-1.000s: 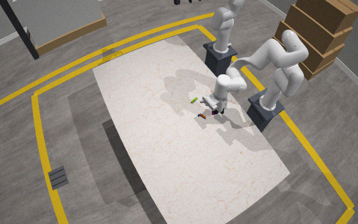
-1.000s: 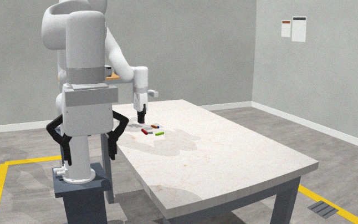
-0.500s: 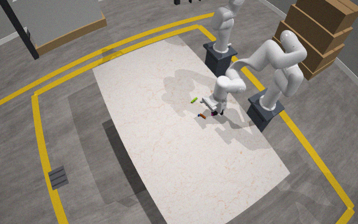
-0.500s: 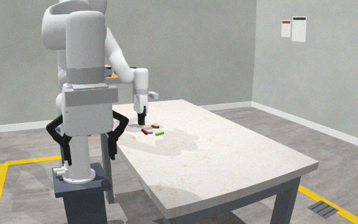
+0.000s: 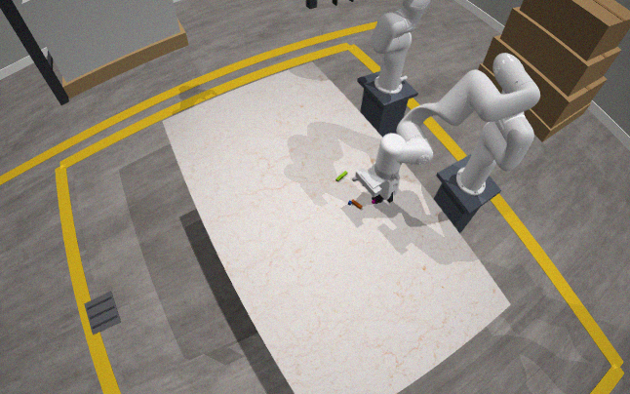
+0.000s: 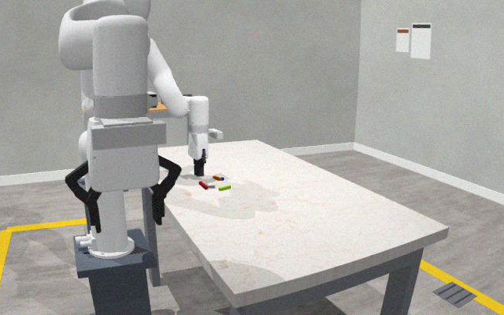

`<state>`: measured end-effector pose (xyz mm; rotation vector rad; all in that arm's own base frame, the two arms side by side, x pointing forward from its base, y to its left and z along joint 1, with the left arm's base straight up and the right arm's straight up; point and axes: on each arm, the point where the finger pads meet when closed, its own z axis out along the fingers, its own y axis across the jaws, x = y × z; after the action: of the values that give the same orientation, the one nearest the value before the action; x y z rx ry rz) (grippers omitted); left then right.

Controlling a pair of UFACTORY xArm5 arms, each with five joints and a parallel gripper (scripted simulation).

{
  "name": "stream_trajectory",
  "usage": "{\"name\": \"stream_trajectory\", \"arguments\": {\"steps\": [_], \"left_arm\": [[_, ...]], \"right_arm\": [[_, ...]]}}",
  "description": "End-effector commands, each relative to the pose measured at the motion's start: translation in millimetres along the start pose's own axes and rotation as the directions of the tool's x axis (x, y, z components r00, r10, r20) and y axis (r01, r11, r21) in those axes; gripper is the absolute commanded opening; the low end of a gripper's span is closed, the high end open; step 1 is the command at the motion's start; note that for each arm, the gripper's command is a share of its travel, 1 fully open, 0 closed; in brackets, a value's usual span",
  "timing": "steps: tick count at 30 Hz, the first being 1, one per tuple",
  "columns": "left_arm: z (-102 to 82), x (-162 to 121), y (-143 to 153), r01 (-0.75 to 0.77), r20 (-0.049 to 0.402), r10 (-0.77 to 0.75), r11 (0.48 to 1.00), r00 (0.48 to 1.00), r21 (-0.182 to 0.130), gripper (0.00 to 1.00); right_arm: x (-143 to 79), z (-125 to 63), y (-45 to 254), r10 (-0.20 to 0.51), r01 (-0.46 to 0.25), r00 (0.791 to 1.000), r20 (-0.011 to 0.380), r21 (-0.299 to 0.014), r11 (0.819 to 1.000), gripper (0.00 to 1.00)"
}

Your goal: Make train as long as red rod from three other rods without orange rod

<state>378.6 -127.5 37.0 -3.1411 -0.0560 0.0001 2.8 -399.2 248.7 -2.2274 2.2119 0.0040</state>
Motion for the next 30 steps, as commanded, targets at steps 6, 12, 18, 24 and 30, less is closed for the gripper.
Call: {"name": "stream_trajectory", "arguments": {"steps": [6, 12, 18, 24, 30], "left_arm": [[-1.1, 1.2, 0.5, 0.000, -0.003, 0.000, 1.000, 1.000, -0.001, 0.06], [-1.0, 1.2, 0.5, 0.000, -0.003, 0.000, 1.000, 1.000, -0.001, 0.06], [1.4, 1.2, 0.5, 0.000, -0.003, 0.000, 1.000, 1.000, -0.001, 0.06], [4.9, 1.2, 0.5, 0.000, -0.003, 0.000, 1.000, 1.000, -0.001, 0.06], [9.6, 1.2, 0.5, 0.000, -0.003, 0.000, 1.000, 1.000, -0.001, 0.06]], "right_arm": [[0.8, -1.3, 0.0, 0.000, 0.000, 1.000, -0.004, 0.000, 1.000, 1.00], [0.8, -1.3, 0.0, 0.000, 0.000, 1.000, -0.004, 0.000, 1.000, 1.00], [0.8, -1.3, 0.0, 0.000, 0.000, 1.000, -0.004, 0.000, 1.000, 1.00], [0.8, -1.3, 0.0, 0.000, 0.000, 1.000, -0.004, 0.000, 1.000, 1.00], [0.8, -1.3, 0.0, 0.000, 0.000, 1.000, -0.004, 0.000, 1.000, 1.00]]}}
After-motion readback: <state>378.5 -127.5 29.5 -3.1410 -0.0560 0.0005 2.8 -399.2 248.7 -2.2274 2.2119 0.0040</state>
